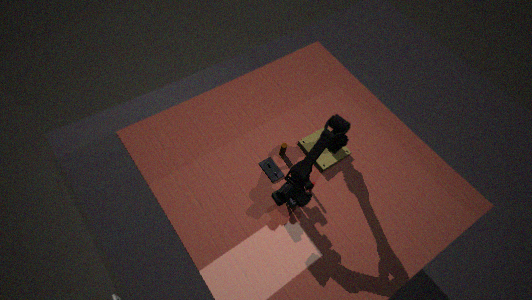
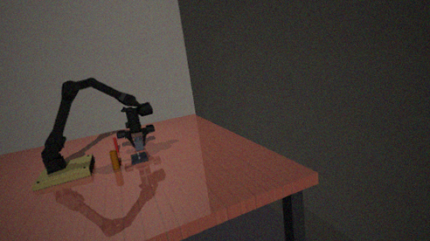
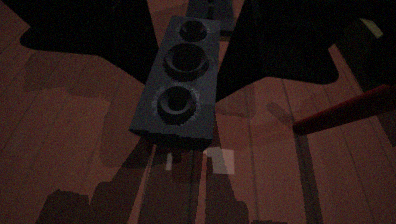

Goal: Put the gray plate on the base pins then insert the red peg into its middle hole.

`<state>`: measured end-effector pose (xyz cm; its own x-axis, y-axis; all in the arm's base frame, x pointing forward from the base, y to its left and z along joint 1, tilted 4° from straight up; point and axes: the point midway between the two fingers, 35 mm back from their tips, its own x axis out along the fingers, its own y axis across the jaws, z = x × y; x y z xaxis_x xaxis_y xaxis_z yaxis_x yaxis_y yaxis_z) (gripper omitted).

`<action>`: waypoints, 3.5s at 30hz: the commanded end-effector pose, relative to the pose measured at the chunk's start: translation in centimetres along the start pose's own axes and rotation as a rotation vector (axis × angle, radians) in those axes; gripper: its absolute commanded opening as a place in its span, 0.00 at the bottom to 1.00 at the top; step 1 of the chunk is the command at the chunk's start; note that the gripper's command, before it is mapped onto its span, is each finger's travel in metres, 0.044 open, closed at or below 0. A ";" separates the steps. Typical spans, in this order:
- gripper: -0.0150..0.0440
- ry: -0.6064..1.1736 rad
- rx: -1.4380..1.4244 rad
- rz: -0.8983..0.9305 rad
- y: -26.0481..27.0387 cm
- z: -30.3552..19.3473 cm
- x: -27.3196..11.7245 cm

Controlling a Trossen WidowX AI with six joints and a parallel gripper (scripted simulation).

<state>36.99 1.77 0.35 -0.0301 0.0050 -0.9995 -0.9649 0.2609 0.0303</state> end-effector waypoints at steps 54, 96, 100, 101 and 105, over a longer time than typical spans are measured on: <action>0.25 -0.002 -0.004 0.002 0.4 -0.3 -13.4; 0.25 0.008 -0.032 -0.001 -0.5 -11.3 -8.1; 0.25 0.009 -0.035 -0.001 -0.4 -12.5 -7.6; 0.25 0.009 -0.036 -0.001 -0.3 -12.8 -7.4; 0.25 0.010 -0.039 0.000 -0.1 -13.9 -6.8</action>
<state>34.15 -10.82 7.67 -0.0322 -0.0011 -0.9995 -0.9724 0.2312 0.0310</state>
